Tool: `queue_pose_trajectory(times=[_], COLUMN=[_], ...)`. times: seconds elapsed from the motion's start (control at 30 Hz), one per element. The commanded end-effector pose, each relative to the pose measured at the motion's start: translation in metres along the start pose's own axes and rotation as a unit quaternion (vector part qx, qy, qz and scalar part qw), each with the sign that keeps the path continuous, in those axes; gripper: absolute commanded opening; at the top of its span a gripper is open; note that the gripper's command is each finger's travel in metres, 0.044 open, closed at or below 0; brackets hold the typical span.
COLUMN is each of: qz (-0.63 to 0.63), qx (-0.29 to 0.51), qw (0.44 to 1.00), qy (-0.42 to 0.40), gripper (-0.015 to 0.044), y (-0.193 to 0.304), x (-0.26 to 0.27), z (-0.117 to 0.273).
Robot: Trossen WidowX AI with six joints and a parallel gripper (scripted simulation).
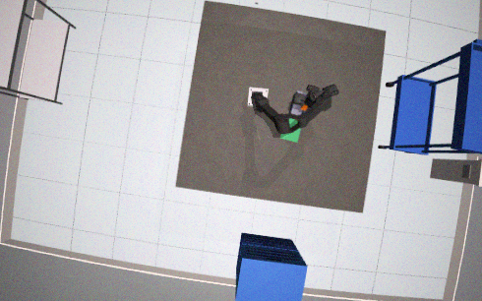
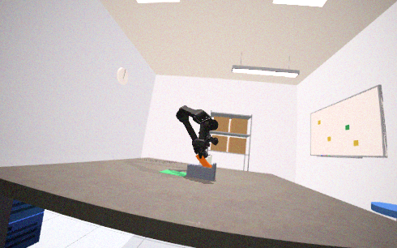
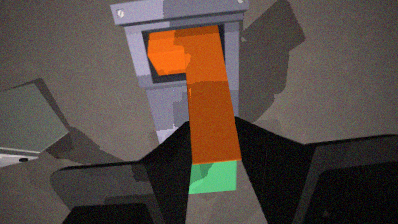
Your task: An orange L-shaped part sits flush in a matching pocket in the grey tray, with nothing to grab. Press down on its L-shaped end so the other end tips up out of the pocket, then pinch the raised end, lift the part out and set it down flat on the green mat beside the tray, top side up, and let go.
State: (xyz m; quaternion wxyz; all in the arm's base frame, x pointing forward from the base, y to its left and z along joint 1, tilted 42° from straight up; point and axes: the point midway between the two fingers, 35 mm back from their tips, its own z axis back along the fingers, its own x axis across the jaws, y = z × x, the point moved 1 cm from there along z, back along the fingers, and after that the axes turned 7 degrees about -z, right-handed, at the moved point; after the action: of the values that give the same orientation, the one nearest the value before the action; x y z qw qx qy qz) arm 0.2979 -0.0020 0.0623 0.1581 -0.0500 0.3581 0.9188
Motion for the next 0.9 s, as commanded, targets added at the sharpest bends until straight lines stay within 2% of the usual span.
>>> queue_pose_trajectory(times=[0.0,0.87], qz=[-0.003,-0.003], qx=[-0.005,-0.005], qw=[1.0,1.0], qy=[0.001,0.001], gripper=[0.0,0.0], y=[-0.001,-0.001], x=[-0.001,-0.001], z=[0.009,0.049])
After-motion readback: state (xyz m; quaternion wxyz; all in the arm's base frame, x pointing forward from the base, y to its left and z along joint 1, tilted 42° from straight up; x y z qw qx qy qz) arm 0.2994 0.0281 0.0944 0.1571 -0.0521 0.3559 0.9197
